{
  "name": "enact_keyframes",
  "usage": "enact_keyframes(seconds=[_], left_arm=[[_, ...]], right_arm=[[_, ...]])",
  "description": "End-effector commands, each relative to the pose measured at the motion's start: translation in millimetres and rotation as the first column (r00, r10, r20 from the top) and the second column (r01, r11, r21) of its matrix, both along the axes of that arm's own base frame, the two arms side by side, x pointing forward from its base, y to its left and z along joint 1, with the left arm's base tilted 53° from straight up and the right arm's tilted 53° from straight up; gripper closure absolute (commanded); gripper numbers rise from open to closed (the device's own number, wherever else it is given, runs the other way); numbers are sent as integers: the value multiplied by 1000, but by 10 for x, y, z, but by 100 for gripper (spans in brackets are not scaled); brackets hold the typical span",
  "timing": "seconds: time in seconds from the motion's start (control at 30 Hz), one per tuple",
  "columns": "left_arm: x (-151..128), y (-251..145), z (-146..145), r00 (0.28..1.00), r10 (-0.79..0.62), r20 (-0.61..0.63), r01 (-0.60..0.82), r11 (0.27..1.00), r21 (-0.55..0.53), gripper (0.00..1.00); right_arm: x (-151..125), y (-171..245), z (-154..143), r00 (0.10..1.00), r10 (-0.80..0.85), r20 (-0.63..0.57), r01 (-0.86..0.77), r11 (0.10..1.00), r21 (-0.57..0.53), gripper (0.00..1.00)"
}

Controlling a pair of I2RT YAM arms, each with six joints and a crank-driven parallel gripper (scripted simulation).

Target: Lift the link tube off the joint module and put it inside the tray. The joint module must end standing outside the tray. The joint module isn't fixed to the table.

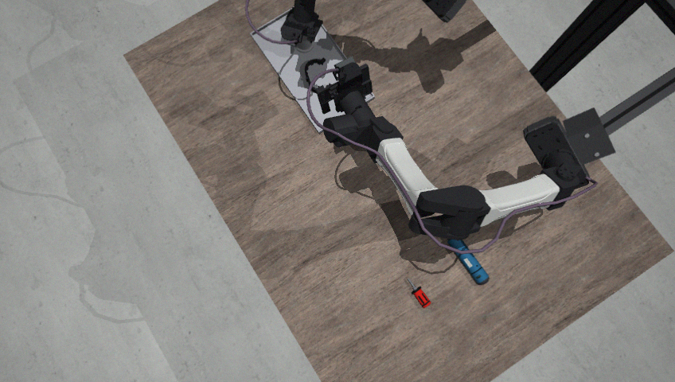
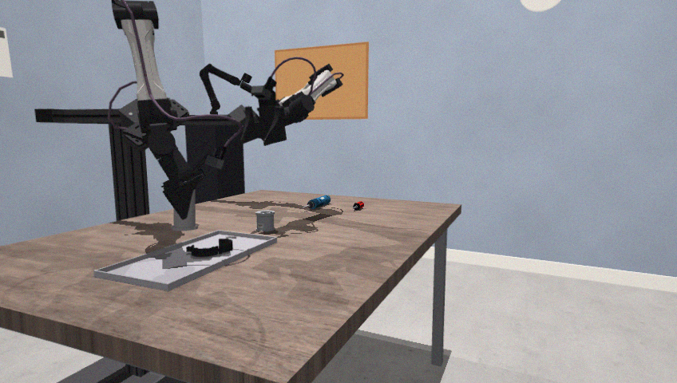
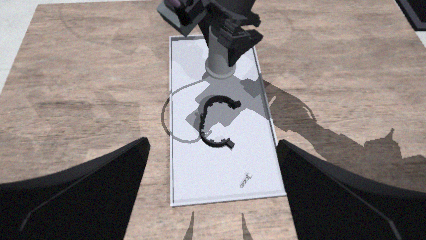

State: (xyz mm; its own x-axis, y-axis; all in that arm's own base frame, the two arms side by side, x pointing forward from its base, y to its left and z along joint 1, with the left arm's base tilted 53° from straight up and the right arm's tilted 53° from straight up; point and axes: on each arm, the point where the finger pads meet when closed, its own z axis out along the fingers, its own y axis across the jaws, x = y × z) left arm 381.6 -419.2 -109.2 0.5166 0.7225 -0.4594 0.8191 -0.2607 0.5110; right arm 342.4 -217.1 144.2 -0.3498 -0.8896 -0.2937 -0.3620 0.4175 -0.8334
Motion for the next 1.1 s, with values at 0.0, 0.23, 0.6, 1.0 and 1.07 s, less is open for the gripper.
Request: enact_keyframes(seconds=[0.0,0.23,0.6,1.0,1.07], left_arm=[[103,-442,40,998,14,63,-10,998,-70,0],[-13,-714,-391,998,7,61,-2,997,-78,0],[-106,-822,-480,998,-18,60,23,997,-73,0],[-108,-823,-480,998,-19,60,23,997,-73,0],[-108,-823,-480,998,-19,60,23,997,-73,0]], right_arm=[[9,7,-77,986,132,-99,-127,990,55,50],[36,-462,198,990,109,-85,-108,994,22,50],[238,-781,149,993,91,-75,-90,996,4,50],[318,-866,55,992,101,-78,-101,995,9,50],[318,-866,55,992,101,-78,-101,995,9,50]])
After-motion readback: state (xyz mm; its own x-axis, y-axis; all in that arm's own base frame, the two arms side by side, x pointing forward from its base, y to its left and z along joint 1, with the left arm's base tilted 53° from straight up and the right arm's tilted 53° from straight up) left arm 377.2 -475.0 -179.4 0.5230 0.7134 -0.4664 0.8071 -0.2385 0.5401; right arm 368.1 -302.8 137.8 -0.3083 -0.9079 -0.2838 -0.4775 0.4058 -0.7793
